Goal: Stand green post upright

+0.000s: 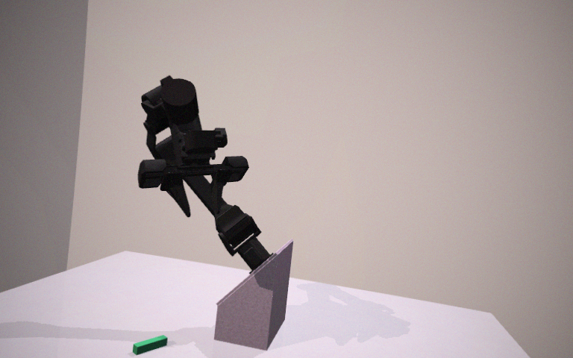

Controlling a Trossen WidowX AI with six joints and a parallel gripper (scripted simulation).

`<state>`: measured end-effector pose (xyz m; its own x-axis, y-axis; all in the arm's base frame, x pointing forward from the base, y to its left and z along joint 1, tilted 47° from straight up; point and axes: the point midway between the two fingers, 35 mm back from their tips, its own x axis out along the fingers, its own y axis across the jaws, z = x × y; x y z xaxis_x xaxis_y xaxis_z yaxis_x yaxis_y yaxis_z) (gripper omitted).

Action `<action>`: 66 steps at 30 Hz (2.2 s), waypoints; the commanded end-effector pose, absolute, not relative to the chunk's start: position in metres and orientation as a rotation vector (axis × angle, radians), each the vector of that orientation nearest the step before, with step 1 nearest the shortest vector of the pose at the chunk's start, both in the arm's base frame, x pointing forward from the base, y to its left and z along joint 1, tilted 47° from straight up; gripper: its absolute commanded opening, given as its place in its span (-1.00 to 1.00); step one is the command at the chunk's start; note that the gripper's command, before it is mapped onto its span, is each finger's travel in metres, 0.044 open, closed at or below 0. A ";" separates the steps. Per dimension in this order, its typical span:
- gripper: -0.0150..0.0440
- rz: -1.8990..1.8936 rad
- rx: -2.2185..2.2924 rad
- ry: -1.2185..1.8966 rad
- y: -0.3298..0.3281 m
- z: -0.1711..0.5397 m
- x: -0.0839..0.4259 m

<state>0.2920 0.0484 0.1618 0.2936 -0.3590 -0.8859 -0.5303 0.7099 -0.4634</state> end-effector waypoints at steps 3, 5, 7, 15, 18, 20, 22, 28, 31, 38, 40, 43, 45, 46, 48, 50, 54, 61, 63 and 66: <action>0.30 -0.154 -0.667 1.357 -0.005 0.154 0.281; 0.30 -0.266 -0.601 1.364 -0.025 0.151 0.275; 0.30 -0.378 -0.537 1.366 -0.044 0.149 0.267; 0.30 -0.821 -0.293 1.325 -0.111 0.141 0.226; 0.30 -0.984 -0.208 1.290 -0.132 0.138 0.206; 0.30 -1.082 -0.159 1.264 -0.144 0.137 0.193; 0.30 -1.118 -0.142 1.254 -0.148 0.136 0.188; 0.30 -1.114 -0.133 1.258 -0.159 0.123 0.191; 0.30 -1.110 -0.125 1.260 -0.182 0.100 0.192; 0.30 -1.121 -0.145 1.252 -0.233 0.058 0.176; 0.30 -1.122 -0.147 1.251 -0.234 0.057 0.175; 0.03 -1.122 -0.147 1.251 -0.234 0.057 0.175; -0.15 -1.122 -0.147 1.251 -0.234 0.057 0.175; -0.24 -1.122 -0.147 1.251 -0.234 0.057 0.175; -0.42 -1.122 -0.147 1.251 -0.234 0.057 0.175; -0.42 -1.122 -0.147 1.251 -0.234 0.057 0.175; -0.42 -1.119 -0.142 1.253 -0.229 0.061 0.178; -0.42 -1.113 -0.131 1.256 -0.213 0.073 0.185; -0.42 -1.112 -0.128 1.257 -0.208 0.077 0.187; -0.42 -1.111 -0.126 1.259 -0.202 0.082 0.188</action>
<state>0.1855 -0.2053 0.0759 -0.1098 -0.7152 -0.6903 0.5859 0.5144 -0.6262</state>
